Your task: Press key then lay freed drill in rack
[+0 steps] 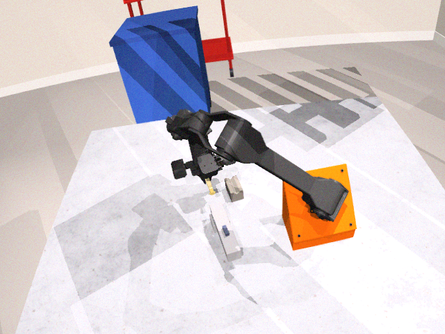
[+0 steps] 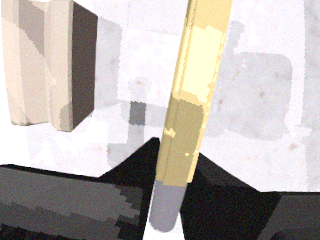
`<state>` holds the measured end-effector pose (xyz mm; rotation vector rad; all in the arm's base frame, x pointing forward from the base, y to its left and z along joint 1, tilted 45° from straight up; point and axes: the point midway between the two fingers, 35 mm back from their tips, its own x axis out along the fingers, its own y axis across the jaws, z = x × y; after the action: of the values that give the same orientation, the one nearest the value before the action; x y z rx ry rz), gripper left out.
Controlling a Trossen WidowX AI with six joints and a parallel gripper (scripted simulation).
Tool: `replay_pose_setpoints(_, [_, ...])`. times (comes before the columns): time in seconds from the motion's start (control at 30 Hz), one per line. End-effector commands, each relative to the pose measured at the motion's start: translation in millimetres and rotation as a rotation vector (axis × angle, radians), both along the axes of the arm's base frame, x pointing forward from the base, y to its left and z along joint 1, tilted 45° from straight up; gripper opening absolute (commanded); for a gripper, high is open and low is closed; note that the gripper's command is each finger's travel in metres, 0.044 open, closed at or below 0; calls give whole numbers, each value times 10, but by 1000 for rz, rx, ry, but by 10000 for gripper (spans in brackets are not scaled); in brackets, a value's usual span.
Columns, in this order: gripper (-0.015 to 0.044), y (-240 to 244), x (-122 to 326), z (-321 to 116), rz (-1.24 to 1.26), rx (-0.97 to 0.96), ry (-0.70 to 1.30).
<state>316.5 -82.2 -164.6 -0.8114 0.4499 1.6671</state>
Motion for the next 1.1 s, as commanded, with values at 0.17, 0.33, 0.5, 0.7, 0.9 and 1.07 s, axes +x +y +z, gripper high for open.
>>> replay_pose_setpoints(0.17, [0,-43,8,46,5,-3,-3])
replay_pose_setpoints(0.33, [0,-63,12,67,5,-3,-3])
replay_pose_setpoints(0.5, [0,-100,-75,38,5,-3,-3])
replay_pose_setpoints(0.7, [0,-153,-167,16,5,-4,-2])
replay_pose_setpoints(0.9, [0,-208,-264,-8,5,-5,-2])
replay_pose_setpoints(1.07, [0,-253,-344,-27,5,-5,-1])
